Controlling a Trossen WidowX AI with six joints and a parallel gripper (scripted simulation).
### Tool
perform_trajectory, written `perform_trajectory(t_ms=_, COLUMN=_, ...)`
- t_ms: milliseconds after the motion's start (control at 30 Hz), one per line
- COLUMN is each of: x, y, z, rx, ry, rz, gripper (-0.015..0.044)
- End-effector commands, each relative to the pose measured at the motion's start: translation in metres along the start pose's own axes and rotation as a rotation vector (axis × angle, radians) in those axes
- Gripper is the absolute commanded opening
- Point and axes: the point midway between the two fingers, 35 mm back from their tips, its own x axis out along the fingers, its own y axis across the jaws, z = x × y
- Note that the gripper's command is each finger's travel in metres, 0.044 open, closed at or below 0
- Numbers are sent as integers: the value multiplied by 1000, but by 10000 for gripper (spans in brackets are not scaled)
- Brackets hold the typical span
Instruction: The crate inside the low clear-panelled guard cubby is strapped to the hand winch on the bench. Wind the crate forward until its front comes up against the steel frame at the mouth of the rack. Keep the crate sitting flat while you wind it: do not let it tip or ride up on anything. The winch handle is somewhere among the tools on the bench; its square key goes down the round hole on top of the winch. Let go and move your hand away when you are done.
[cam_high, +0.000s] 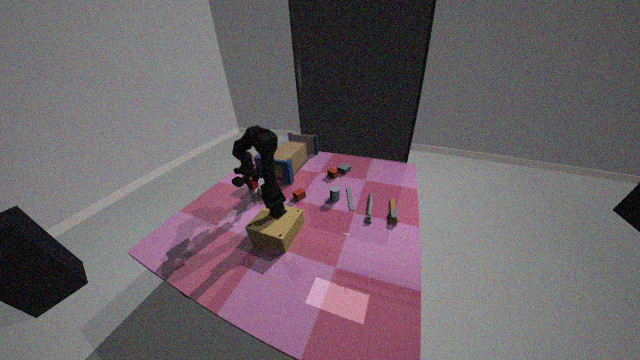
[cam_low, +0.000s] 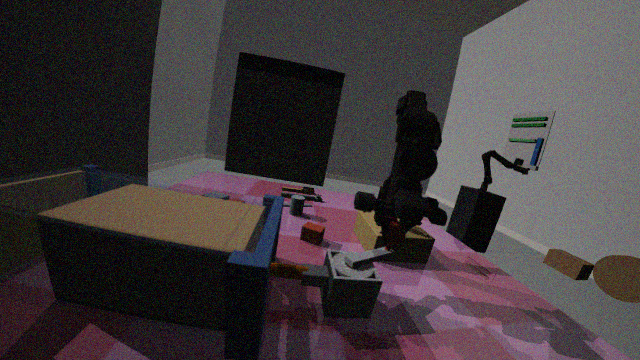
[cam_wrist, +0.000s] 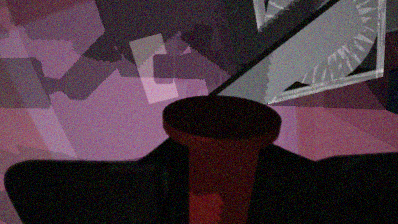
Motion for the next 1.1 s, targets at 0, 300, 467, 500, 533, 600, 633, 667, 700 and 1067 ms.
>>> perform_trajectory(t_ms=0, x=0, y=-13, z=-13, rx=23, ry=27, rz=-29, gripper=0)
perform_trajectory(t_ms=300, x=0, y=-22, z=-19, rx=23, ry=28, rz=-30, gripper=0)
perform_trajectory(t_ms=467, x=0, y=-27, z=-22, rx=23, ry=28, rz=-31, gripper=0)
perform_trajectory(t_ms=500, x=0, y=-28, z=-23, rx=23, ry=28, rz=-31, gripper=0)
perform_trajectory(t_ms=533, x=0, y=-30, z=-23, rx=23, ry=28, rz=-31, gripper=0)
perform_trajectory(t_ms=600, x=-1, y=-32, z=-25, rx=23, ry=28, rz=-31, gripper=0)
perform_trajectory(t_ms=633, x=-1, y=-32, z=-25, rx=23, ry=28, rz=-31, gripper=0)
perform_trajectory(t_ms=667, x=-1, y=-34, z=-26, rx=23, ry=28, rz=-31, gripper=0)
perform_trajectory(t_ms=700, x=-1, y=-35, z=-26, rx=23, ry=28, rz=-31, gripper=0)
perform_trajectory(t_ms=1067, x=-1, y=-47, z=-31, rx=23, ry=29, rz=-32, gripper=0)
